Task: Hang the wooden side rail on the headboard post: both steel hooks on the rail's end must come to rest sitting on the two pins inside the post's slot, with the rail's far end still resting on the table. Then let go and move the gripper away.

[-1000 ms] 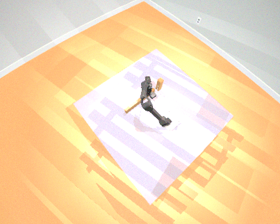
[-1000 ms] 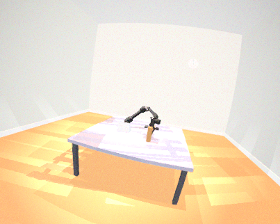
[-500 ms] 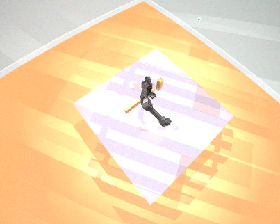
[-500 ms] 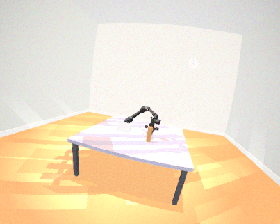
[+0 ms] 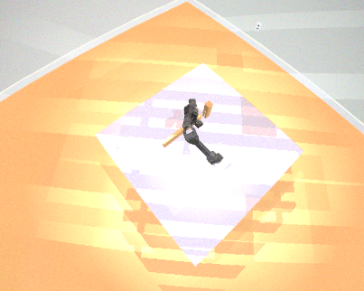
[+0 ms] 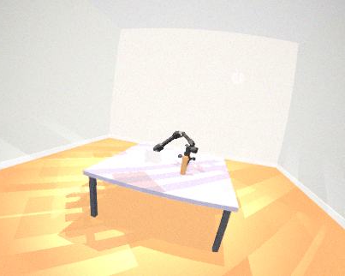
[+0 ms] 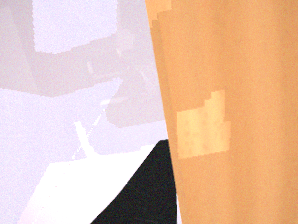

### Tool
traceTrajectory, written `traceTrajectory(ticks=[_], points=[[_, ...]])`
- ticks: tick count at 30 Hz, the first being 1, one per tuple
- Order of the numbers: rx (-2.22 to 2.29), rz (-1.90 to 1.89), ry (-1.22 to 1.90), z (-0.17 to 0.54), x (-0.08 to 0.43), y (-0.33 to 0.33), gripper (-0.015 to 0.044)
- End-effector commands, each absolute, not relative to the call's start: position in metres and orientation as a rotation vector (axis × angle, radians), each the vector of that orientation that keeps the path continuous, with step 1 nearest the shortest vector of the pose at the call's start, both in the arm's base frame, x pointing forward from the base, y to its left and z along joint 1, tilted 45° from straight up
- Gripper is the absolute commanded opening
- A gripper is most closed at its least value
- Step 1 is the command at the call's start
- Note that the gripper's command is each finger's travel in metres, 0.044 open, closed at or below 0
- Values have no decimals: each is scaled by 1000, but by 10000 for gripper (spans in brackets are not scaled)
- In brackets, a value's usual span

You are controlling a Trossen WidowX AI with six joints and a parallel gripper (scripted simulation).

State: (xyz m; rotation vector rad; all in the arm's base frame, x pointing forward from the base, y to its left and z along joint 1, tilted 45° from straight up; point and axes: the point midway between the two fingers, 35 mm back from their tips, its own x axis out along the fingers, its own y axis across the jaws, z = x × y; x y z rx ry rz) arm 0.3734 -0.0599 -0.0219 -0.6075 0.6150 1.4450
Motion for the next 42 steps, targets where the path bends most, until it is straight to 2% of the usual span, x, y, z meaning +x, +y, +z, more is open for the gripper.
traceTrajectory(ticks=[1, 42], points=[[-612, 1439, 616, -21, 373, -65, 0], [-612, 1438, 616, -25, 373, -67, 0]])
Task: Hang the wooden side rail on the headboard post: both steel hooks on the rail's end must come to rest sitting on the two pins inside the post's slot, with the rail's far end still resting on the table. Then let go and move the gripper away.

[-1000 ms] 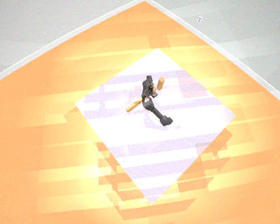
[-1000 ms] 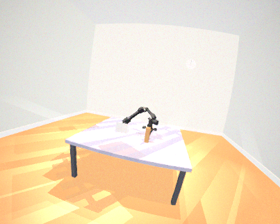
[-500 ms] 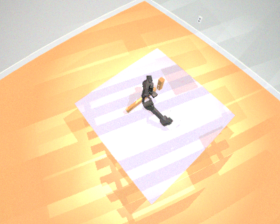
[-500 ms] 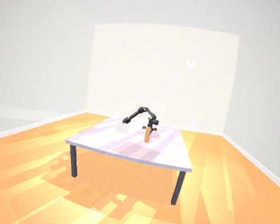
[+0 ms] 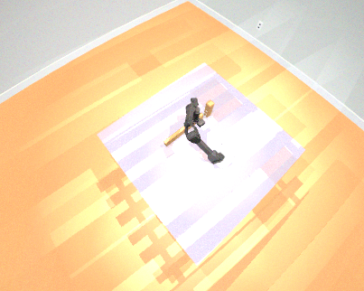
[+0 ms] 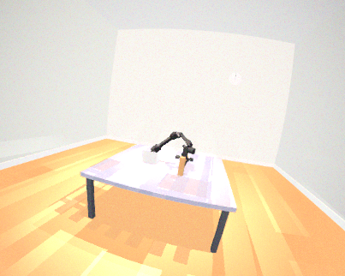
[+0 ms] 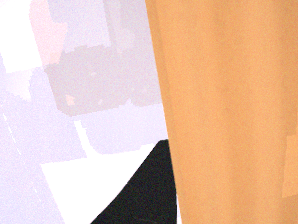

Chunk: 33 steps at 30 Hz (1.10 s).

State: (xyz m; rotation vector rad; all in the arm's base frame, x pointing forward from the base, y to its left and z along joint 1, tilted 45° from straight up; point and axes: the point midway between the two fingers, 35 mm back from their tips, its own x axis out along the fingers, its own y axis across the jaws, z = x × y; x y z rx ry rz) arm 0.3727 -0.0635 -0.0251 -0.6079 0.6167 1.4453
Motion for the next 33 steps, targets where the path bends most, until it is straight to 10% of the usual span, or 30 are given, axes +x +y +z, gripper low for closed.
traceTrajectory(ticks=[1, 33], points=[[-612, 1438, 616, -25, 373, -67, 0], [-612, 1438, 616, -28, 373, -69, 0]])
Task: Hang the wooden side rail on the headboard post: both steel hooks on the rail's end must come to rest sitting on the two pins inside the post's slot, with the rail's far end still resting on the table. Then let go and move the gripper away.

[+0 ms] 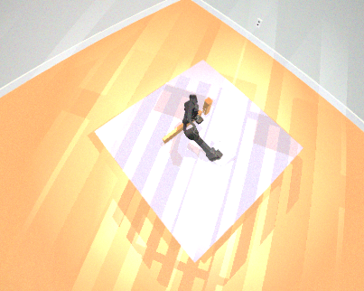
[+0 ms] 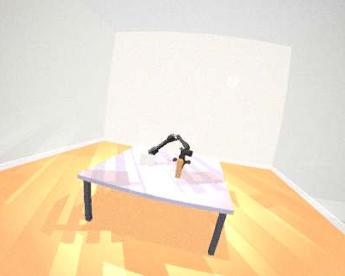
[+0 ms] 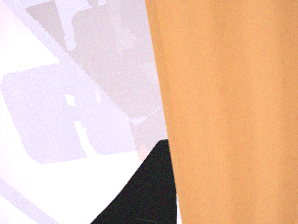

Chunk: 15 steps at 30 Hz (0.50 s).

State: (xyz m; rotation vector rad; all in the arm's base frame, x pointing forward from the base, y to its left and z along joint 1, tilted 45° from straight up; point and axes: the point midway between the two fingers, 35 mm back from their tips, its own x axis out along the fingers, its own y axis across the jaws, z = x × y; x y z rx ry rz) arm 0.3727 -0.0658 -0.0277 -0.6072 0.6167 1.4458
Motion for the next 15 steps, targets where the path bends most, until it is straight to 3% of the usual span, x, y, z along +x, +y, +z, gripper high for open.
traceTrajectory(ticks=[1, 15], points=[[-613, 1438, 616, -28, 373, -70, 0], [-613, 1438, 616, -28, 373, -71, 0]])
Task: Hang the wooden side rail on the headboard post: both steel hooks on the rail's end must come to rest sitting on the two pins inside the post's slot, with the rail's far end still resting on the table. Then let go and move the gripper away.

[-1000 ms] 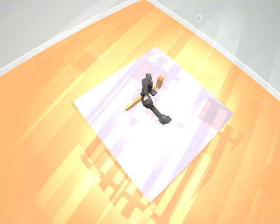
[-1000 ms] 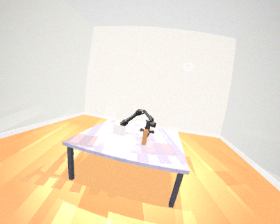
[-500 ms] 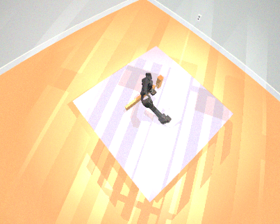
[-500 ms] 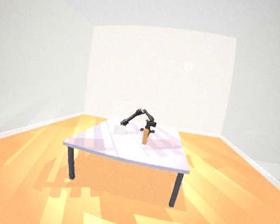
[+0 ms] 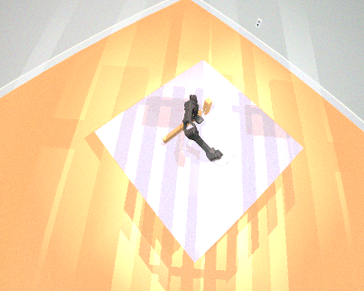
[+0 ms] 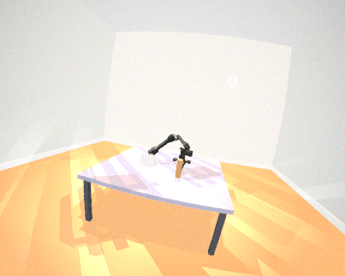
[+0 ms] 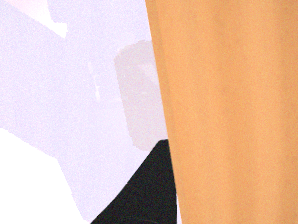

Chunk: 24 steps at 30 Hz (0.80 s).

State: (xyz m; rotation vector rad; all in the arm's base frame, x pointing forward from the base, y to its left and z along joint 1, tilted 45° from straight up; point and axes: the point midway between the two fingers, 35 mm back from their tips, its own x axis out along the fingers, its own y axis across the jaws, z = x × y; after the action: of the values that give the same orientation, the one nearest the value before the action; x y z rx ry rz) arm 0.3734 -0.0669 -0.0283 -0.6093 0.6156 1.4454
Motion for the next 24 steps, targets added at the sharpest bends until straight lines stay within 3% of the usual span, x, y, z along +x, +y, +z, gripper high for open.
traceTrajectory(ticks=[1, 24], points=[[-613, 1438, 616, -28, 373, -72, 0], [-613, 1438, 616, -30, 374, -73, 0]])
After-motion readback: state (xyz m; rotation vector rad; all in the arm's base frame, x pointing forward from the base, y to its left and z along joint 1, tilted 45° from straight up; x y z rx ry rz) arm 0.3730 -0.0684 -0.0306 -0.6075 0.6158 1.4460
